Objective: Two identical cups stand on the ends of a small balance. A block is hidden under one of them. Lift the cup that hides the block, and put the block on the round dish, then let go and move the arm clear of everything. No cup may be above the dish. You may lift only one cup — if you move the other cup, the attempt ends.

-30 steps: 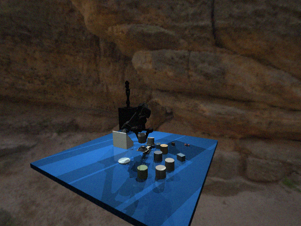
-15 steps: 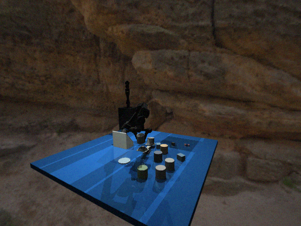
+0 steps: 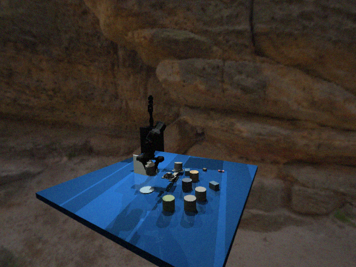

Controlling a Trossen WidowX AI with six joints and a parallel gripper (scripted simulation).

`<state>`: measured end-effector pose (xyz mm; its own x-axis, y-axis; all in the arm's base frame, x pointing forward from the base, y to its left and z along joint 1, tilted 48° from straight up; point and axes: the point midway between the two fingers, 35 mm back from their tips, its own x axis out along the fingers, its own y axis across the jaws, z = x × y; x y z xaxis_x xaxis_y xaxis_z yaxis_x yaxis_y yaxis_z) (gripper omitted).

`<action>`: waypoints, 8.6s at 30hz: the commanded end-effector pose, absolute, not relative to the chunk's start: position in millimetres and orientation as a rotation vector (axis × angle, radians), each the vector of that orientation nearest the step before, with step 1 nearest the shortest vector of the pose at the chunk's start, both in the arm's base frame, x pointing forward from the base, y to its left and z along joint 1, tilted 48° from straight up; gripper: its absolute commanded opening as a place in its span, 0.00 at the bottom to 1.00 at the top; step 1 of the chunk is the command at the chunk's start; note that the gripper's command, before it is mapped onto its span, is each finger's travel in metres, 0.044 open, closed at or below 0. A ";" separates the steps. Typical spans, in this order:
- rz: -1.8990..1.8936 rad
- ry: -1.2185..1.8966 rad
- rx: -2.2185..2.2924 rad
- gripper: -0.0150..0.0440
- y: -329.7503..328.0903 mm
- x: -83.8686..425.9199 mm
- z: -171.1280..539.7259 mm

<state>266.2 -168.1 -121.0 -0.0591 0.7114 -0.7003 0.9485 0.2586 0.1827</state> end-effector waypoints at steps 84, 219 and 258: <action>-0.347 1.846 1.331 0.69 -181.8 164.0 -204.4; 1.506 0.696 -0.478 0.25 -46.4 335.2 -76.9; 1.503 0.706 -0.485 0.25 -134.1 261.6 -158.6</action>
<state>278.7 -135.1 -138.2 -0.0589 0.7232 -0.6881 -0.9907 0.0422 0.1291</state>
